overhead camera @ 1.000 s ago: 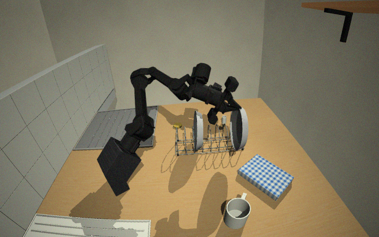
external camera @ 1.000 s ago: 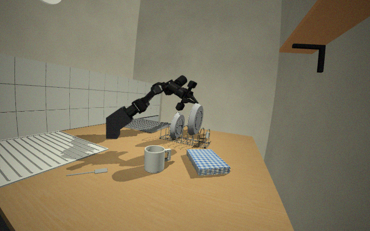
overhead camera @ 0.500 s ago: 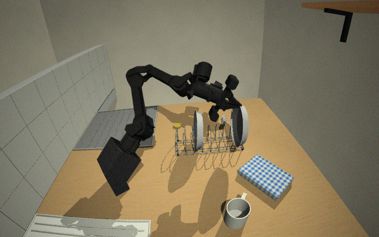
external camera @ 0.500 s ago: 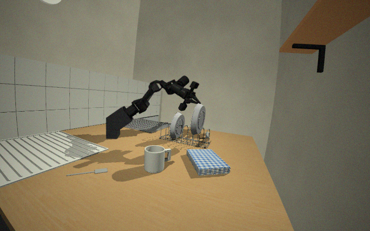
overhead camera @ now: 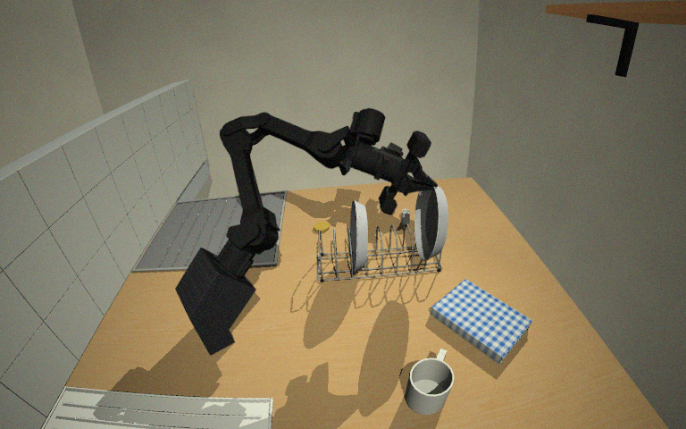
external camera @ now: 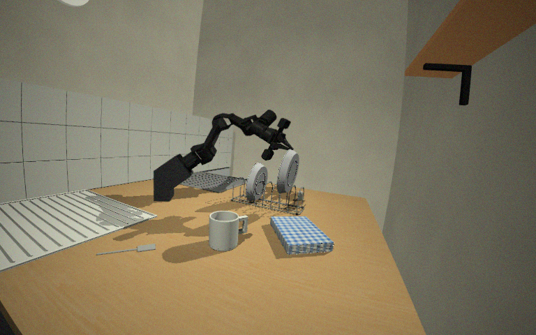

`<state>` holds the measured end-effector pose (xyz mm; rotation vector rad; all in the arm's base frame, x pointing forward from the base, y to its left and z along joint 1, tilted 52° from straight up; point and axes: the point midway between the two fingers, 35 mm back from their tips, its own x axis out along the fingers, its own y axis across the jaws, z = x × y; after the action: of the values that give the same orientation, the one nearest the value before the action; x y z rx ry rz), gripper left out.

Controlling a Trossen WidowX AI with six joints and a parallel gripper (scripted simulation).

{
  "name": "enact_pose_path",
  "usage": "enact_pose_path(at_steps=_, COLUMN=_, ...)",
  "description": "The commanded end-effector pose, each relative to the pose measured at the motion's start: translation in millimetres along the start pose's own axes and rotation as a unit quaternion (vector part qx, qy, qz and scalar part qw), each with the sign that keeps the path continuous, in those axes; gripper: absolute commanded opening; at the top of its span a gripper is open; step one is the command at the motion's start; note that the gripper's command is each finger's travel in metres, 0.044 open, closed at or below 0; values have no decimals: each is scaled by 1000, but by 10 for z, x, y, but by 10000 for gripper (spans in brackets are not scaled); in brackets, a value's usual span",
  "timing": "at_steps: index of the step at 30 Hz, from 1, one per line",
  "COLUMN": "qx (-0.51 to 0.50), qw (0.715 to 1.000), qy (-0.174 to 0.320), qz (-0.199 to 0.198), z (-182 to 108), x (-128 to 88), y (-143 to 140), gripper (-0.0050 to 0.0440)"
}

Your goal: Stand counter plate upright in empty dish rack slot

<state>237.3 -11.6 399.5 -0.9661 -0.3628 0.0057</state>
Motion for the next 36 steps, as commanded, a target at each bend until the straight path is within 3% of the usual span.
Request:
enact_pose_path(at_steps=1, qx=-5, qw=1000, qy=-8, qz=-7, z=134, x=-10, y=-56, gripper=0)
enact_pose_path(at_steps=36, qx=-7, qw=1000, qy=2, qz=3, z=611, x=-202, y=-126, gripper=0)
